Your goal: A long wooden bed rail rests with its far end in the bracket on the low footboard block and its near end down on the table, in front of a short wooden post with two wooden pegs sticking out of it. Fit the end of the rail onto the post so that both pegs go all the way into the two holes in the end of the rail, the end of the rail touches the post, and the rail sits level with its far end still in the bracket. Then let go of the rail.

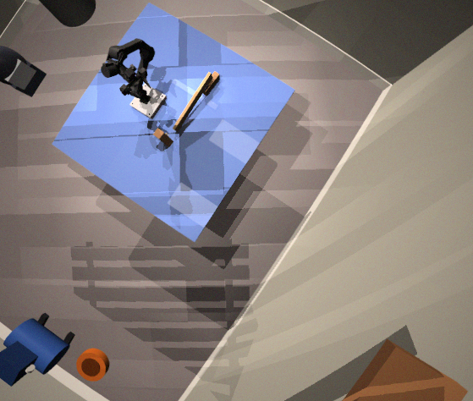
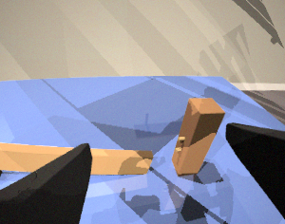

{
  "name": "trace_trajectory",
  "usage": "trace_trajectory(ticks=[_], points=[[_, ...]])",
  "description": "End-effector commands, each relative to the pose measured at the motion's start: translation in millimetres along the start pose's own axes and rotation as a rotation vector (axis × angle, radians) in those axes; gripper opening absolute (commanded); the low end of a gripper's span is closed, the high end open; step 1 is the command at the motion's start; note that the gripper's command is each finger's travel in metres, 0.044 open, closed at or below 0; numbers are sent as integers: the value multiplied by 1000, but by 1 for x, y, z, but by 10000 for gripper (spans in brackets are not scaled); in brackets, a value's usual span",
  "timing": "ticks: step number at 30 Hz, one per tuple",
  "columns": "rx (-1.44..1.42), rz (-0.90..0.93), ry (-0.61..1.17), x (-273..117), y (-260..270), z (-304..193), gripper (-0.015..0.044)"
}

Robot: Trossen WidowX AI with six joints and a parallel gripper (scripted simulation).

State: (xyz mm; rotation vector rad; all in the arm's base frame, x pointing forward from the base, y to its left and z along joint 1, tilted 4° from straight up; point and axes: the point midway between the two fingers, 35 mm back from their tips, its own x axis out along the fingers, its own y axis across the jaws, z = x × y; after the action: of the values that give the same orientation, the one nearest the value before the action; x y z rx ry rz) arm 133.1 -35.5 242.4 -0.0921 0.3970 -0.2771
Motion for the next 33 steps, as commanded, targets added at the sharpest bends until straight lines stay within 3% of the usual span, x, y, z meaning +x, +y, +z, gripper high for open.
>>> trace_trajectory(ticks=[1, 10, 19, 33], points=[[-2, 5, 5, 0, -1, 0, 426], [-148, 279, 264, 20, -29, -2, 440], [-456, 589, 494, 85, -33, -4, 440], [-1109, 983, 746, 203, 47, -39, 440]])
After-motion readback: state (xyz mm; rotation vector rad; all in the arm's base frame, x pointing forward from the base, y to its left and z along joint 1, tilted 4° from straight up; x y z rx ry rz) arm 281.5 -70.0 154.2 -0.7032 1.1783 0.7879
